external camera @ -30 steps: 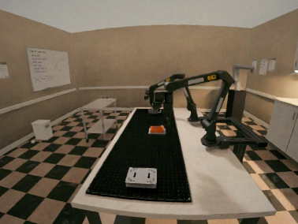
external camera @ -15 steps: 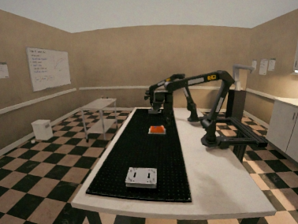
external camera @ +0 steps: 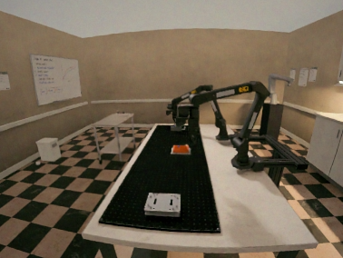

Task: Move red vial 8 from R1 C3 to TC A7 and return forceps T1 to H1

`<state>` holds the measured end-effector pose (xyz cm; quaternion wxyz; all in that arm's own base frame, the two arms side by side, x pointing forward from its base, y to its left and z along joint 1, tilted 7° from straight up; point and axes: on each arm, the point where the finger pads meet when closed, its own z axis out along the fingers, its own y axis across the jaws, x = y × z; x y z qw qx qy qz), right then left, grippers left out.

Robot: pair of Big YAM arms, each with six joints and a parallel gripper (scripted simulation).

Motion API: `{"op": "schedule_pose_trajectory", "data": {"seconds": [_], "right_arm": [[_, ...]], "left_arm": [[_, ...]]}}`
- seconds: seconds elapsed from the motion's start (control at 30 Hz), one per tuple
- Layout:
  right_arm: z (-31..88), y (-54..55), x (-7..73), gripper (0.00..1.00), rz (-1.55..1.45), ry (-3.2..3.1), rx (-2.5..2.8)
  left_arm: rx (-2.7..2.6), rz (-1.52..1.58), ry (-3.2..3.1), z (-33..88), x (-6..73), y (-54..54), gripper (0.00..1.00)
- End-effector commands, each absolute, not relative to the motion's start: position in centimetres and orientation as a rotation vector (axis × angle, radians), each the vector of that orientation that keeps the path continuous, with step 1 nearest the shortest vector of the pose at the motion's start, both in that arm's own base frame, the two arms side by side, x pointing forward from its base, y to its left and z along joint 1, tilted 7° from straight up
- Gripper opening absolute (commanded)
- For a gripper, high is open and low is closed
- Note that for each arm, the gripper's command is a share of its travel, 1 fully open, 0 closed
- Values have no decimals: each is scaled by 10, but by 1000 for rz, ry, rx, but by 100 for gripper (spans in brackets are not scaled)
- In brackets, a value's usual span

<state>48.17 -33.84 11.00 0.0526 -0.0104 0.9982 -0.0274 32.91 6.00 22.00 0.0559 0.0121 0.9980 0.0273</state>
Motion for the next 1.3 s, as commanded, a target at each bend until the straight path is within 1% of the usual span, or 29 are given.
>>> {"op": "schedule_pose_trajectory", "data": {"seconds": [0.0,1.27], "right_arm": [[125,-344,491,7,-112,3005,-32],[144,-342,494,8,-116,2997,-32]], "left_arm": [[52,90,2996,239,347,63,100],[52,90,2996,239,347,63,100]]}}
